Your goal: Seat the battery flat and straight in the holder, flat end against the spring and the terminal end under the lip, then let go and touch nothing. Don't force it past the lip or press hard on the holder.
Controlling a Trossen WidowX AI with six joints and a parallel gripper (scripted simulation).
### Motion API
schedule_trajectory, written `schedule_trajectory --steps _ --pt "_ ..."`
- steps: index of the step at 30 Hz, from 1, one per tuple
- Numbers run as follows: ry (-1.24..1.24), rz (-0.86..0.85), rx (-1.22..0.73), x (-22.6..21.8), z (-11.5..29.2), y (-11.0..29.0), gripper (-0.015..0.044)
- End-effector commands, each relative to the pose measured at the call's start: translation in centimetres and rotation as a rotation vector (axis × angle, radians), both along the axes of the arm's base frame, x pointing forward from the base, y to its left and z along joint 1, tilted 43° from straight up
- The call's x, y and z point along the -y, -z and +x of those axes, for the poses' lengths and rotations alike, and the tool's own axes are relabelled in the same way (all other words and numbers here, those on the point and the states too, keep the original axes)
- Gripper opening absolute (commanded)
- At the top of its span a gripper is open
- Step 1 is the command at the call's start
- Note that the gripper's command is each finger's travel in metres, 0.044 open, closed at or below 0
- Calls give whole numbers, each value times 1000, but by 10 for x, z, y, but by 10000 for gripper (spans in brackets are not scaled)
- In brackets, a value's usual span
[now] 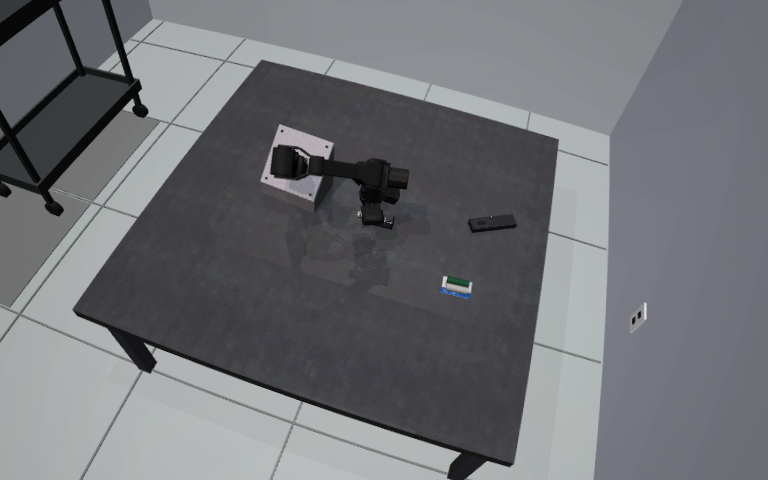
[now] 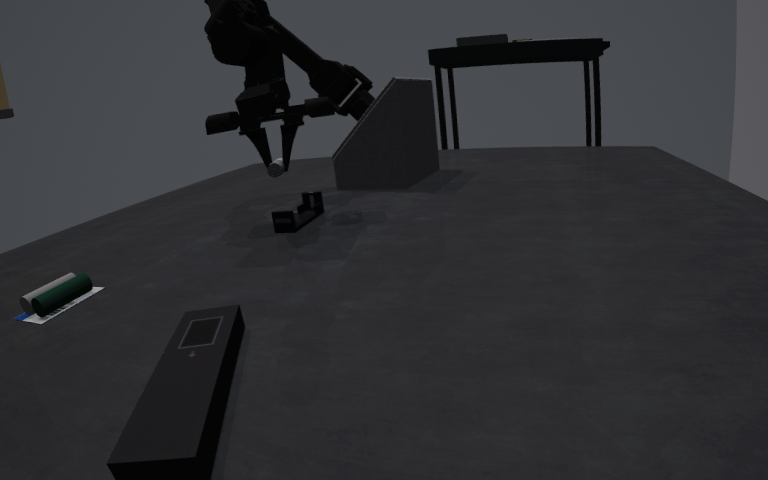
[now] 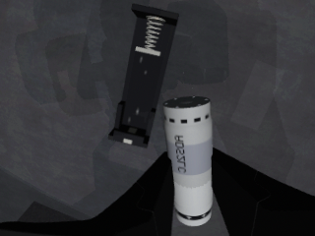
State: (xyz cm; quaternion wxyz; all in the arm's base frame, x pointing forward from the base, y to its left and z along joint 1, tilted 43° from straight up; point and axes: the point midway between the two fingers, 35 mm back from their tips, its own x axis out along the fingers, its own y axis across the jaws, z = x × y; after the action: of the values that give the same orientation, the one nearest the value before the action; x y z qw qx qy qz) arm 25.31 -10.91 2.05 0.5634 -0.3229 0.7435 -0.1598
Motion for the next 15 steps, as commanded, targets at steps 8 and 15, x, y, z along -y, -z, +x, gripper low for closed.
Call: schedule_trajectory --steps 8,15 --pt "265 -57 233 -31 30 23 69" --pt "266 -65 231 -32 29 23 69"
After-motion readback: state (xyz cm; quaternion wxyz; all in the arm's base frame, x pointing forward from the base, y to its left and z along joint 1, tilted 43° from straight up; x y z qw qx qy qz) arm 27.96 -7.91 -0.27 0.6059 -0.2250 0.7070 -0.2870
